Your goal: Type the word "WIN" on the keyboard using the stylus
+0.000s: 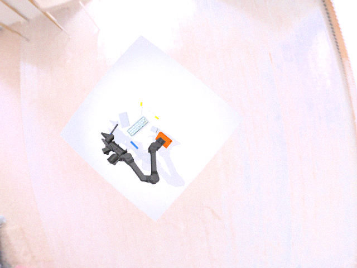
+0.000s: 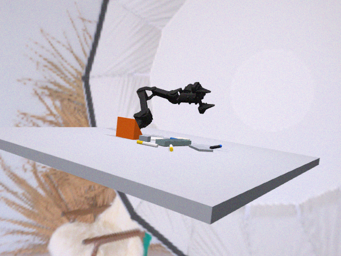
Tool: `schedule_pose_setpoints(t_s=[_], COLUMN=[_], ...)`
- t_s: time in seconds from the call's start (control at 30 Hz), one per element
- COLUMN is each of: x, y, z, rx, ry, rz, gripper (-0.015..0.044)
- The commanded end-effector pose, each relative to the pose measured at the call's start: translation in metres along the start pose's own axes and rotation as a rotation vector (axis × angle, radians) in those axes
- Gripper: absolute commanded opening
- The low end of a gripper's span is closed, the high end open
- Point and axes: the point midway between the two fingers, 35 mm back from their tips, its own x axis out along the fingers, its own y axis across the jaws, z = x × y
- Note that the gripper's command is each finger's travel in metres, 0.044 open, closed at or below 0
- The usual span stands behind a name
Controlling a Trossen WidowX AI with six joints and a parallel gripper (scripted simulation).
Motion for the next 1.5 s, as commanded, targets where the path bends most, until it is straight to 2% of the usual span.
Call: schedule_pose_setpoints(t_s=[0.0, 0.07, 0.27, 0.53, 0.67, 0.73, 1.47], x=[0.001, 0.009, 0.019, -0.026, -0.057, -0.063, -0.064], y=[0.0, 0.004, 0.019, 0.043, 0.057, 0.06, 0.061], z=[-0.003, -0.023, -0.115, -0.205, -0.217, -0.215, -0.215], rx=[-0.001, -0.008, 0.037, 0.35, 0.66, 0.775, 0.79], ry=[0.012, 0.112, 0.569, 1.195, 1.493, 1.573, 1.583], rz=[0.005, 0.041, 0.215, 0.45, 0.541, 0.559, 0.561], gripper=[0.0414, 0.0361, 0.0204, 0.0, 0.0, 0.0, 0.0])
